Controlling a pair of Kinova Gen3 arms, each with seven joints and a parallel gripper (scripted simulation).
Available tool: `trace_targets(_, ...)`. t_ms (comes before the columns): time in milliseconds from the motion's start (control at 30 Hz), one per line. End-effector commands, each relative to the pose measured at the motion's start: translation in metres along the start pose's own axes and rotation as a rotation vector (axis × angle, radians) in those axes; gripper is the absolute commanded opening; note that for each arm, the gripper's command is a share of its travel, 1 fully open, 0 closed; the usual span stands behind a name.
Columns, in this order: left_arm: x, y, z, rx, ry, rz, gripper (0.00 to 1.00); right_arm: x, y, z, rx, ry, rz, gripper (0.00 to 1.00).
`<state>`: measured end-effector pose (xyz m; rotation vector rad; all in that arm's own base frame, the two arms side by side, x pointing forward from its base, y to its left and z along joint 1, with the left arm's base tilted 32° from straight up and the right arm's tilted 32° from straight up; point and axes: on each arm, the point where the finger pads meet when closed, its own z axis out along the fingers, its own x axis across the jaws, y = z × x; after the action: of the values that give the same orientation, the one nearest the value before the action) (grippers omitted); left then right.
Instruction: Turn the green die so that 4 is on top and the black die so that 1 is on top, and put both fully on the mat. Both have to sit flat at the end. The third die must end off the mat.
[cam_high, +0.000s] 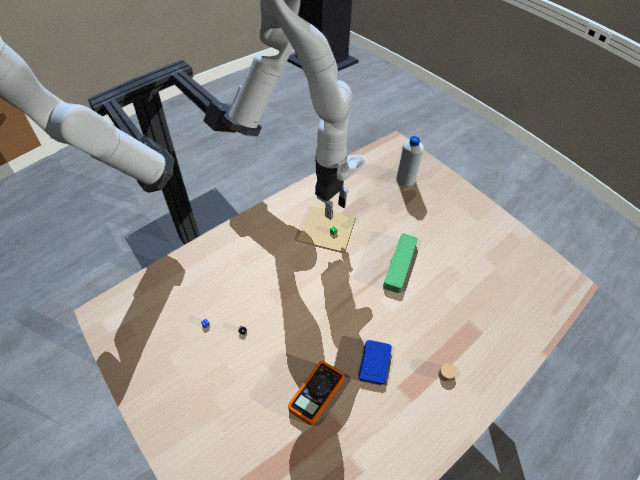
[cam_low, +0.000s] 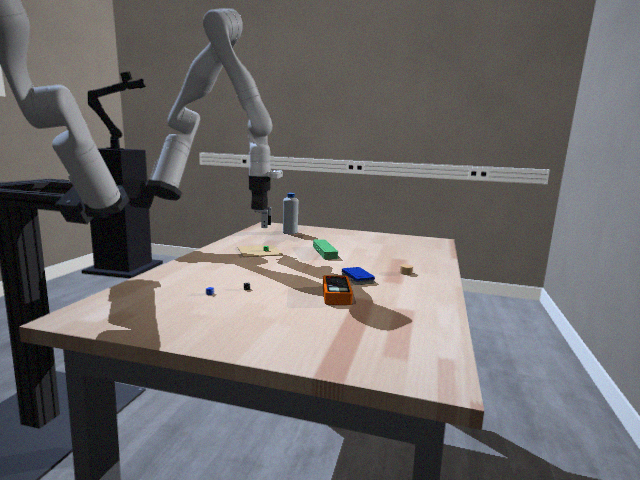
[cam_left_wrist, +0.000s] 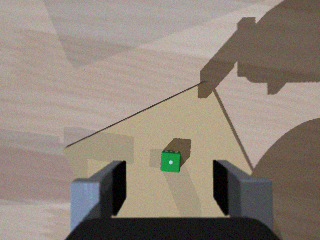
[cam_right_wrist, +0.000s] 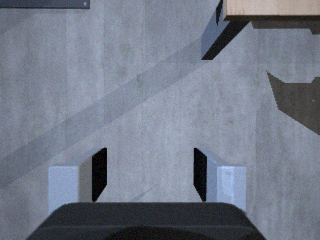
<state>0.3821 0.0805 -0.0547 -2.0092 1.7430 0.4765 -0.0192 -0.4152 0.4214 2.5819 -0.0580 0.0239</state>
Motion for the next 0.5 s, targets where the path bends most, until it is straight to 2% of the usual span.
trace_targets(0, -0.0003, -0.0004, 0.0000, -0.001, -0.001, -0.027, 1.00, 0.0000, 0.0004, -0.0006, -0.002, 0.000, 0.000, 1.00)
trace_targets(467, -0.0075, 0.0009, 0.0057, -0.012, -0.013, -0.382, 1.00, 0.0000, 0.0004, -0.0006, -0.002, 0.000, 0.000, 1.00)
